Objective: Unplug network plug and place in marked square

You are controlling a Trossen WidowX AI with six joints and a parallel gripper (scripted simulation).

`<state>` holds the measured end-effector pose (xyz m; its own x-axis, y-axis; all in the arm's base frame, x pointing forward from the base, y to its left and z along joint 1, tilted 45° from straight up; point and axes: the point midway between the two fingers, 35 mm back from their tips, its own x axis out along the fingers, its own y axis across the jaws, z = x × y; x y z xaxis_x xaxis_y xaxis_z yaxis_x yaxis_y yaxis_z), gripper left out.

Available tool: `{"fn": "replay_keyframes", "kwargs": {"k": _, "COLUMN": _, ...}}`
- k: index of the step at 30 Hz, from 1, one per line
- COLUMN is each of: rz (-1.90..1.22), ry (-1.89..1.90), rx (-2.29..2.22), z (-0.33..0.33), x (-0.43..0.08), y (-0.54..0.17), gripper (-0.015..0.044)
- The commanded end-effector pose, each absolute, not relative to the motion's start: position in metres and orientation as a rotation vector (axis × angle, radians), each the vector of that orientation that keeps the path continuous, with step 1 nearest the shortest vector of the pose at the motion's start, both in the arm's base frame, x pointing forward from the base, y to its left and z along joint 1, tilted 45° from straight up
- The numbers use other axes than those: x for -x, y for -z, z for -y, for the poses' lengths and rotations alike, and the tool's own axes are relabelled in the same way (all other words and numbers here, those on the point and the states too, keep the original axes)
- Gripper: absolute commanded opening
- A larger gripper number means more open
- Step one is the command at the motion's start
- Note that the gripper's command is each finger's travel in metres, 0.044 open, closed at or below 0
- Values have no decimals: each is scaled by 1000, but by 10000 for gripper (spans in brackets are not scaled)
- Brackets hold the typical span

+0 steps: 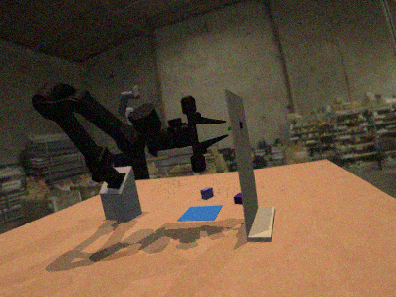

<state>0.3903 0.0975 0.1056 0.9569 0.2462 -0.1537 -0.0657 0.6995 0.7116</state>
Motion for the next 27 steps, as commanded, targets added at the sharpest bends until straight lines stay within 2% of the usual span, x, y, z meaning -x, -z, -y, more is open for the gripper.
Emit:
{"fn": "replay_keyframes", "kwargs": {"k": 1, "rz": -247, "ry": -179, "rx": -776, "z": -98, "x": -396, "y": -106, "gripper": 156}}
{"fn": "replay_keyframes", "kwargs": {"k": 9, "rz": -247, "ry": -179, "rx": -776, "z": -98, "x": -406, "y": -106, "gripper": 156}}
{"fn": "replay_keyframes", "kwargs": {"k": 10, "rz": -247, "ry": -179, "rx": -776, "z": -98, "x": -406, "y": -106, "gripper": 130}}
{"fn": "replay_keyframes", "kwargs": {"k": 27, "rz": -247, "ry": -179, "rx": -776, "z": -98, "x": -406, "y": -106, "gripper": 16}}
